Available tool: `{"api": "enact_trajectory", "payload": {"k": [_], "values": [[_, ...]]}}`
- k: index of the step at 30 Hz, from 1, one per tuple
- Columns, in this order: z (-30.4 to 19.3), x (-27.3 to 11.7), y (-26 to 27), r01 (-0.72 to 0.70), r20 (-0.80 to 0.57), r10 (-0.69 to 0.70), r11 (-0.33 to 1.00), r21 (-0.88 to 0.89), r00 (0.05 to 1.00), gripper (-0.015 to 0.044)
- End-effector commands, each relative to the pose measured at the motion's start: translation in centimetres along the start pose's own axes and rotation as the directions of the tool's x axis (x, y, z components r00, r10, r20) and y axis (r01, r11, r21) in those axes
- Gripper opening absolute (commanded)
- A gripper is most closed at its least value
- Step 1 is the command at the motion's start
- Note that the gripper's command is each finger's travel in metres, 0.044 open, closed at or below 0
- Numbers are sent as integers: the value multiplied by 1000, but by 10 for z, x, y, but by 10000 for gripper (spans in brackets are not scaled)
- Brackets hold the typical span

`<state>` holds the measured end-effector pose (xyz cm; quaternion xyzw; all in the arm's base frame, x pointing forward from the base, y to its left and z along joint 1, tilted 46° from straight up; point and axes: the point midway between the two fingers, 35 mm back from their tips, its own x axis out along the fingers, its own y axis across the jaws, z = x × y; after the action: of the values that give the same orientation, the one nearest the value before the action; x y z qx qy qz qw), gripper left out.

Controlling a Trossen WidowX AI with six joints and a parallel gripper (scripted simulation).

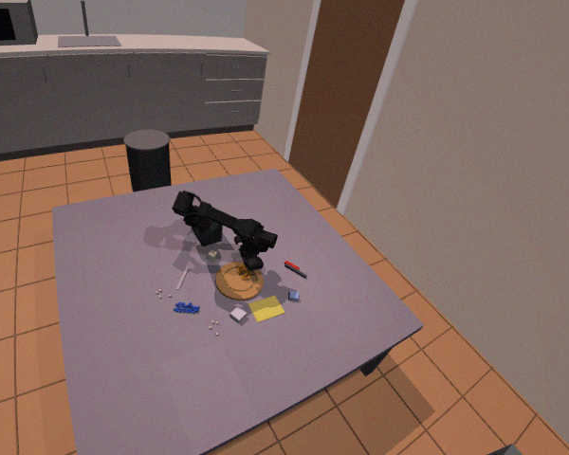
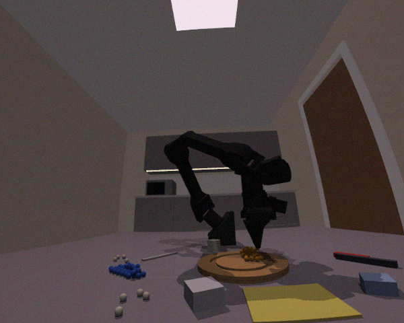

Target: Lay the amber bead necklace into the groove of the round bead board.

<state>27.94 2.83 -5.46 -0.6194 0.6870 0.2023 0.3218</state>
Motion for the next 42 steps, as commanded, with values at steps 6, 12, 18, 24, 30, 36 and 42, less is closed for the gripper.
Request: {"api": "enact_trajectory", "payload": {"k": [6,12,18,24,30,36,42], "values": [[1,-6,-5,1,4,-1,1000,8,1000,0],[6,-7,-24,1,5,-2,1000,8,1000,0],[10,-7,-43,2,5,-2,1000,9,1000,0],[12,-7,-61,3,5,-3,1000,10,1000,0],[14,-6,-71,3,4,-3,1000,10,1000,0],[14,-5,-71,3,4,-3,1000,10,1000,0],[14,4,-71,3,4,-3,1000,10,1000,0]]}}
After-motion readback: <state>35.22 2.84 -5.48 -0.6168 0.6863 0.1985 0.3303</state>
